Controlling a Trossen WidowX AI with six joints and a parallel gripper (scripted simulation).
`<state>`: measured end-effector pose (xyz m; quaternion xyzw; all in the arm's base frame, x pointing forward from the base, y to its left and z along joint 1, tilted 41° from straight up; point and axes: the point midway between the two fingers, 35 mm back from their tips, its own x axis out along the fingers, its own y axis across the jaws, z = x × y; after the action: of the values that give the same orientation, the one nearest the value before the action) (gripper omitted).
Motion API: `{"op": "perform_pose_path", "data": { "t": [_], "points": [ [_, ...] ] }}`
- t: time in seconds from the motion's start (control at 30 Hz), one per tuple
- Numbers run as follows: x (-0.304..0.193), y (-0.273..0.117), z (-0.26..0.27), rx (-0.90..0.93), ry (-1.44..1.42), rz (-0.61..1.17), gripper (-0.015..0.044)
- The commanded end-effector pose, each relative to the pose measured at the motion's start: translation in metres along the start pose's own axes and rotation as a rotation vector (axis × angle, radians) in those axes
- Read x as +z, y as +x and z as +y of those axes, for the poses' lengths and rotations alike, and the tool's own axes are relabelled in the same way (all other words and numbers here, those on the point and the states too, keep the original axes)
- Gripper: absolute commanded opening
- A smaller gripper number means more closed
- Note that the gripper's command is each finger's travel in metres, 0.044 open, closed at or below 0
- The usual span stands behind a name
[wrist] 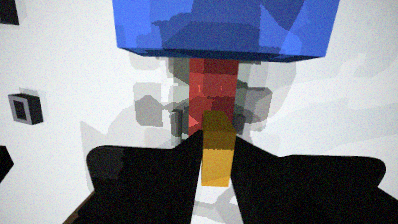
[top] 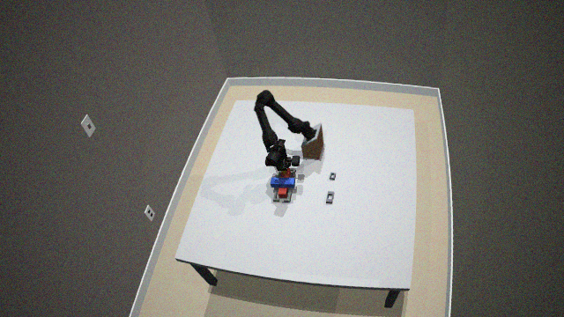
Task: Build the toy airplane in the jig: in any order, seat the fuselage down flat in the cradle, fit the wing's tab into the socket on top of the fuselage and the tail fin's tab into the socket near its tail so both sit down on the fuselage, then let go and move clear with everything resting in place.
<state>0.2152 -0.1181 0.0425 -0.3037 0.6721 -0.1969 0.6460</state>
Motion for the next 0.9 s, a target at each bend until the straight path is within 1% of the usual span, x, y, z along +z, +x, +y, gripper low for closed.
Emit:
{"op": "perform_pose_path", "data": {
  "t": [0.0,0.1,0.13,0.27,0.6,0.87],
  "points": [
    [0.0001,-0.0001,0.0000,0.000,0.000,0.000,0.0051],
    [0.0001,-0.0001,0.0000,0.000,0.000,0.000,0.0031],
    [0.0001,-0.0001,0.0000,0.000,0.000,0.000,0.0005],
    [0.0001,-0.0001,0.0000,0.000,0.000,0.000,0.0000],
    [0.0001,-0.0001,0.0000,0.000,0.000,0.000,0.0260],
    [0.0006,-0.0024,0.0001,0.001,0.000,-0.001,0.0260]
  ]
}}
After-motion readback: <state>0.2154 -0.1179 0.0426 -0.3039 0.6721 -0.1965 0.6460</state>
